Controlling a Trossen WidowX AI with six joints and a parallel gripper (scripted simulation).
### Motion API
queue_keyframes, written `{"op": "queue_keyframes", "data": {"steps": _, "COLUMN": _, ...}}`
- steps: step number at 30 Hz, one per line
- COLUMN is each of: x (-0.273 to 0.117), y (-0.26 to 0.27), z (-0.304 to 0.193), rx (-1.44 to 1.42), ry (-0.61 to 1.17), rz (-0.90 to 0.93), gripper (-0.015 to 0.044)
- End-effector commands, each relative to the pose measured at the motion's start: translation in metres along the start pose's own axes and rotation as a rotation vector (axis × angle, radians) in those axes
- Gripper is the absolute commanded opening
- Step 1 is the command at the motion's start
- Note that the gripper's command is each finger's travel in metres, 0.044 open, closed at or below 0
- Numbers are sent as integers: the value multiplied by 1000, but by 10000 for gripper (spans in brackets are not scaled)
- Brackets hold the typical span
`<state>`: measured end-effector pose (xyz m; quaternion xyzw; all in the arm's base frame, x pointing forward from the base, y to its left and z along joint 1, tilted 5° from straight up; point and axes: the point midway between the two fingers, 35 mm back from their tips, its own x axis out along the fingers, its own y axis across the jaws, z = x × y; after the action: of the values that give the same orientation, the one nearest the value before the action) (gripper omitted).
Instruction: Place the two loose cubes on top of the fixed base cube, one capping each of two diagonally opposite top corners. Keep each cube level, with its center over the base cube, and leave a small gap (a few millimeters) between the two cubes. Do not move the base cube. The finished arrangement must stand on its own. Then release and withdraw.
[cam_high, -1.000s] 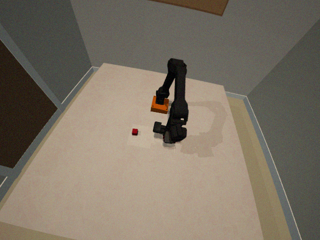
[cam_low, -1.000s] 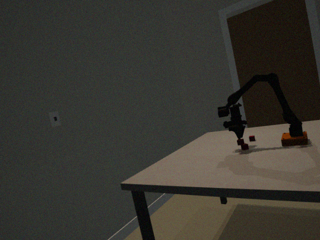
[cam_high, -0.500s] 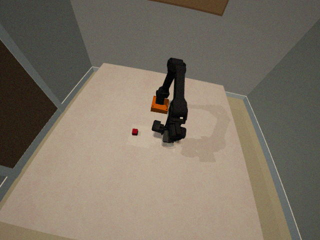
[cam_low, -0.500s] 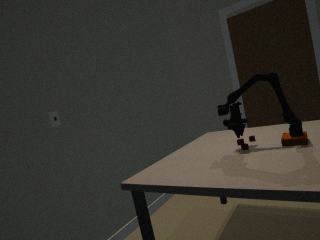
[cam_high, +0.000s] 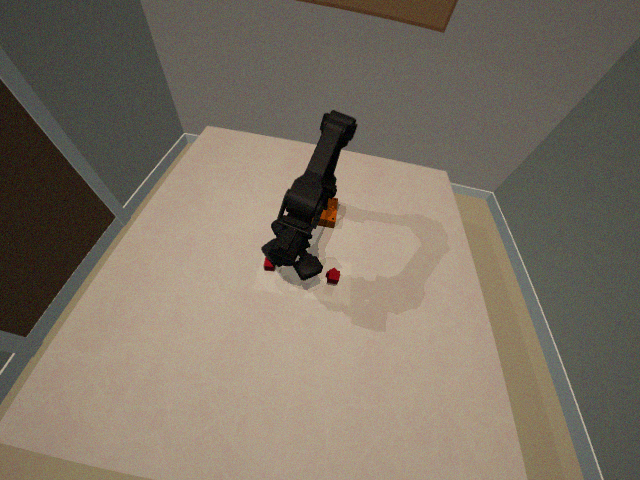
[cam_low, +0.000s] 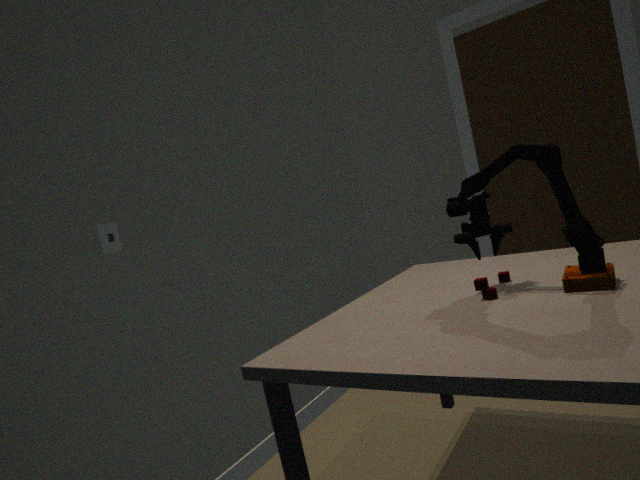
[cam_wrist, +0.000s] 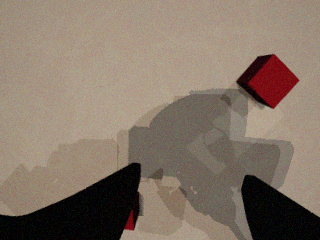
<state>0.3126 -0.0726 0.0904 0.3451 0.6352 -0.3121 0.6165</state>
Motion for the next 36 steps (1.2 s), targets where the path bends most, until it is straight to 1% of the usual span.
{"op": "queue_keyframes", "data": {"steps": 1, "x": -7, "y": -19, "z": 19, "rx": 187, "ry": 0, "rz": 3, "gripper": 265}}
{"op": "queue_keyframes", "data": {"steps": 6, "x": -15, "y": -54, "z": 43, "rx": 478, "ry": 10, "rz": 4, "gripper": 265}}
{"op": "queue_keyframes", "data": {"steps": 10, "x": -18, "y": -69, "z": 51, "rx": 595, "ry": 15, "rz": 5, "gripper": 265}}
{"op": "queue_keyframes", "data": {"steps": 15, "x": -12, "y": -69, "z": 52, "rx": 600, "ry": 15, "rz": 5, "gripper": 265}}
{"op": "queue_keyframes", "data": {"steps": 20, "x": 31, "y": -69, "z": 51, "rx": 600, "ry": 15, "rz": 5, "gripper": 265}}
{"op": "queue_keyframes", "data": {"steps": 22, "x": 43, "y": -69, "z": 50, "rx": 600, "ry": 15, "rz": 5, "gripper": 265}}
{"op": "queue_keyframes", "data": {"steps": 25, "x": 45, "y": -69, "z": 50, "rx": 600, "ry": 15, "rz": 5, "gripper": 265}}
{"op": "queue_keyframes", "data": {"steps": 29, "x": 58, "y": -69, "z": 50, "rx": 600, "ry": 15, "rz": 5, "gripper": 265}}
{"op": "queue_keyframes", "data": {"steps": 36, "x": 65, "y": -69, "z": 50, "rx": 600, "ry": 15, "rz": 5, "gripper": 265}}
